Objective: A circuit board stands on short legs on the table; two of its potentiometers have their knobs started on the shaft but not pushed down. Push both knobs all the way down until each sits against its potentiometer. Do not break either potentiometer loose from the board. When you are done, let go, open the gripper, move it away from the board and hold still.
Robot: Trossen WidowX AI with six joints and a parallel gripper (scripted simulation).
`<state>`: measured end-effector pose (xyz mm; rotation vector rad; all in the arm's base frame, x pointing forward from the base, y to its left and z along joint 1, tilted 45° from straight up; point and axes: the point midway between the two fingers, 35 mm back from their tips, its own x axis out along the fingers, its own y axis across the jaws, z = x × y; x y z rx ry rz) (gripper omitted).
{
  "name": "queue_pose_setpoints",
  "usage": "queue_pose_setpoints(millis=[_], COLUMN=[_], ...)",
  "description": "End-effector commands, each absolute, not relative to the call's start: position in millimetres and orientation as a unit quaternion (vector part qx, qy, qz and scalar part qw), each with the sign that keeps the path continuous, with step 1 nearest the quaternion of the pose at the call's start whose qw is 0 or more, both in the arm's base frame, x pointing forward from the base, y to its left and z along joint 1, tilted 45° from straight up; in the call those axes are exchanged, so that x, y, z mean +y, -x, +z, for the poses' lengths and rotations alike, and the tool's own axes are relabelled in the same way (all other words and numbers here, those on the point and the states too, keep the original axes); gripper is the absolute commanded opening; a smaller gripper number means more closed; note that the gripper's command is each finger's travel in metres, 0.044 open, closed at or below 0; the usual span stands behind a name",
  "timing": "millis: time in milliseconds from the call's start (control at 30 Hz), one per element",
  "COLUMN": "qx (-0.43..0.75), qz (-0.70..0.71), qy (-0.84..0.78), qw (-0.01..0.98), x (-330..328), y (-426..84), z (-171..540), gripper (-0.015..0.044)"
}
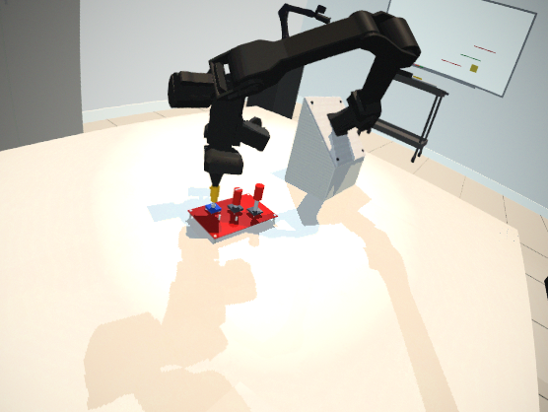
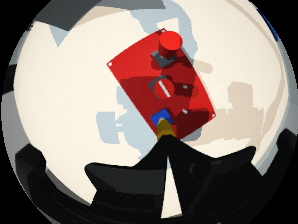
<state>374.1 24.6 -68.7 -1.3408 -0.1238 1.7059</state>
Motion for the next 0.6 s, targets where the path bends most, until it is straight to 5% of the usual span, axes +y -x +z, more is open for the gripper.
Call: queue_pose_setpoints(millis=[0,567], qx=[-0.058,-0.058], qz=[0.700,0.700], qy=[0.546,0.546], qw=[0.457,0.457], x=[36.1,39.0], y=[-374.8,-374.9], z=[-77.7,-80.6], gripper=[0.0000,0.0000])
